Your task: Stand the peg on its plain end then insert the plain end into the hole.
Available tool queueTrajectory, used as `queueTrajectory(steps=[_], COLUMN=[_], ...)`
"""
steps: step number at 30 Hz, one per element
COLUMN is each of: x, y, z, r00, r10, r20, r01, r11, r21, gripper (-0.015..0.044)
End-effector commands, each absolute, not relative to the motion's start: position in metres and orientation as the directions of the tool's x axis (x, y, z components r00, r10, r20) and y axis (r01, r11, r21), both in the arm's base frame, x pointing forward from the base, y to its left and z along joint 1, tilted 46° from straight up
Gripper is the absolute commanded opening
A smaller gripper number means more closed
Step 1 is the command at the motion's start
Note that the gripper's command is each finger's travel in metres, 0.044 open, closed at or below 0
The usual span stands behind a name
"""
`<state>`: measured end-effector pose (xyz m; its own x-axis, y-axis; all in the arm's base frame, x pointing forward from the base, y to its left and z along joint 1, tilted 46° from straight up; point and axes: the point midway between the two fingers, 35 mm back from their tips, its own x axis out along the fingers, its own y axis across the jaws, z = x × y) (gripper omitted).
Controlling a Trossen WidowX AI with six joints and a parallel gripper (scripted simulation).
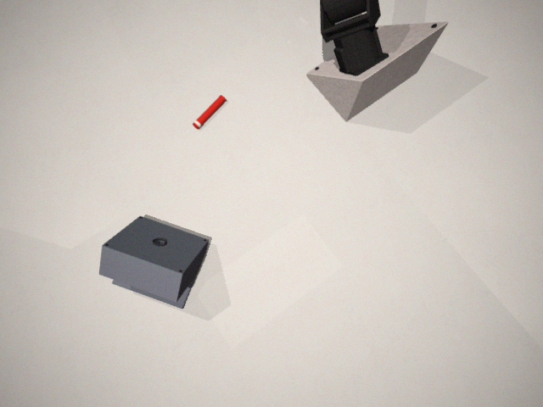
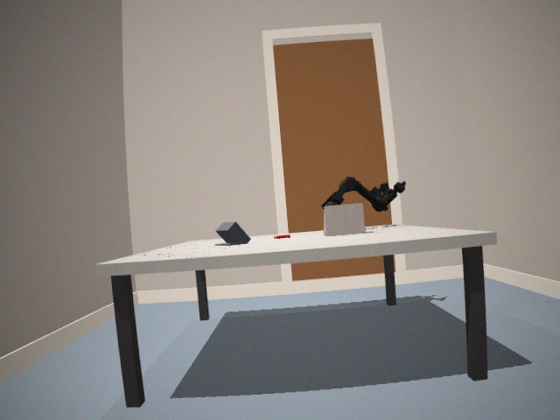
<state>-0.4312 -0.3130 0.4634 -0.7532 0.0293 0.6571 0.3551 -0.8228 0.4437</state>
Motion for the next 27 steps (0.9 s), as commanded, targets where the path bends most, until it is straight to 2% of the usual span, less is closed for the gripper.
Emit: queueTrajectory(steps=[1,27], x=[-0.406,-0.24], y=[-0.341,-0.472], z=[0.468,0.467], r00=[-0.762,-0.711], r10=[-0.04,-0.439], r20=[0.647,0.548], r01=[0.414,0.684], r11=[-0.798,-0.611], r21=[0.438,0.398], gripper=[0.044,0.044])
